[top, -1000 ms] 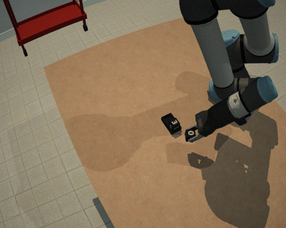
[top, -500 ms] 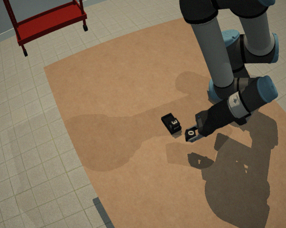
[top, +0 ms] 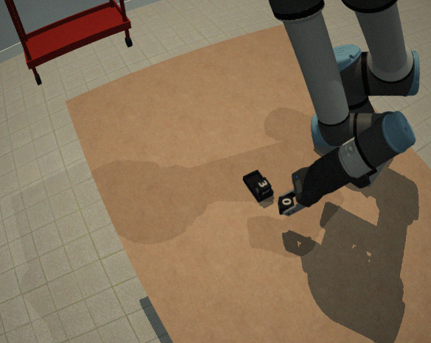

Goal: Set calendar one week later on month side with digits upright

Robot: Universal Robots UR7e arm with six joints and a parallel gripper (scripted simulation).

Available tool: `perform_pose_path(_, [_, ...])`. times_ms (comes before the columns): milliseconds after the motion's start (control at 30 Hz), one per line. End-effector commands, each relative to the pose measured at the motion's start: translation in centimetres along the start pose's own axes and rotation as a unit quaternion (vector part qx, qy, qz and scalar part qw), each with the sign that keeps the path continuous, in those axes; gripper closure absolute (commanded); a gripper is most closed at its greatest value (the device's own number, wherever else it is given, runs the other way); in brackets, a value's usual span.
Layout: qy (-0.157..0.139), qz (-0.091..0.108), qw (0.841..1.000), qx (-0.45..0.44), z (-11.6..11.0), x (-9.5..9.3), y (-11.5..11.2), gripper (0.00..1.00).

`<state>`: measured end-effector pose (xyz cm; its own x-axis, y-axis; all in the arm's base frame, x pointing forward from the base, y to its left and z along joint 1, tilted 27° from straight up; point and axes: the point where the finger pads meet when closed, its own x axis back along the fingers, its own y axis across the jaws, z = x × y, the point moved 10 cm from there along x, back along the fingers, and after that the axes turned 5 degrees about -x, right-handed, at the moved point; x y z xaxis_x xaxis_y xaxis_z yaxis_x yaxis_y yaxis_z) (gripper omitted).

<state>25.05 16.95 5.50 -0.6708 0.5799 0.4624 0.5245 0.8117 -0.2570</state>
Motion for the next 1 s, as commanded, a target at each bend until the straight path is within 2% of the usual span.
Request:
perform_pose_path(0, [0.020,0.001,1.000,0.000,-0.5,-0.1,0.2,0.40])
perform_pose_path(567, [0.088,0.008,0.996,-0.002,-2.0,-0.1,0.0,0.40])
perform_pose_path(967, [0.102,0.010,0.995,-0.003,-2.2,0.0,-0.1,0.40])
